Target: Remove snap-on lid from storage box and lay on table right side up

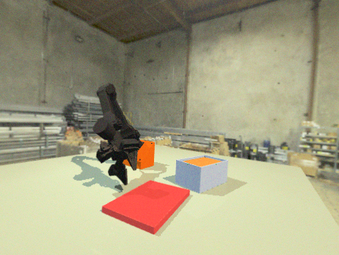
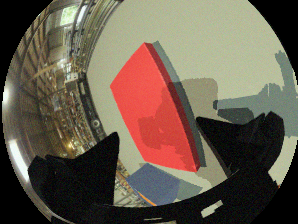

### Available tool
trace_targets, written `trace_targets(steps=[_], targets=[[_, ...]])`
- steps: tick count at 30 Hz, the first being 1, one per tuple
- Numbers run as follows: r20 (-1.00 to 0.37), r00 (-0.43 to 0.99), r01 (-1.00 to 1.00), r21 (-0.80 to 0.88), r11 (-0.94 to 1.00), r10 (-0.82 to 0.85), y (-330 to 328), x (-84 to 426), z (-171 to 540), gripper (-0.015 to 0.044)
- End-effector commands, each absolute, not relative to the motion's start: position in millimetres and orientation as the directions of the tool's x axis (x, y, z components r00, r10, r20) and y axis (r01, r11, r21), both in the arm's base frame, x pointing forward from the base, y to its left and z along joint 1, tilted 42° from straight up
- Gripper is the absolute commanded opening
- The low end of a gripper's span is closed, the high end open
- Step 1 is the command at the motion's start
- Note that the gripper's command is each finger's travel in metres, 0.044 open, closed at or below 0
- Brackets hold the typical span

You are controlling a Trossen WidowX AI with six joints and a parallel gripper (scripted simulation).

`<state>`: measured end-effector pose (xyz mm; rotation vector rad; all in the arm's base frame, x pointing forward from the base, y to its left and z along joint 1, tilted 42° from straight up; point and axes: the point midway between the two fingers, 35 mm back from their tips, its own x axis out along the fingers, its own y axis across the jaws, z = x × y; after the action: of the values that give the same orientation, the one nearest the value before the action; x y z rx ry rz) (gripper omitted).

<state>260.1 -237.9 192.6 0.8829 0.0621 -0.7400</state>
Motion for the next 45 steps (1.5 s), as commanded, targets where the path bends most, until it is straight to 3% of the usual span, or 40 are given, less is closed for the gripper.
trace_targets(steps=[1,24,45], targets=[[-0.338,0.756,0.608,0.678,0.412,-0.560,-235.6,253.1,192.3,0.0440],[-0.340,0.755,0.611,0.676,0.413,-0.560,-228.0,208.4,184.0,0.0440],[-0.340,0.755,0.610,0.676,0.412,-0.560,-203.0,197.5,208.7,0.0440]])
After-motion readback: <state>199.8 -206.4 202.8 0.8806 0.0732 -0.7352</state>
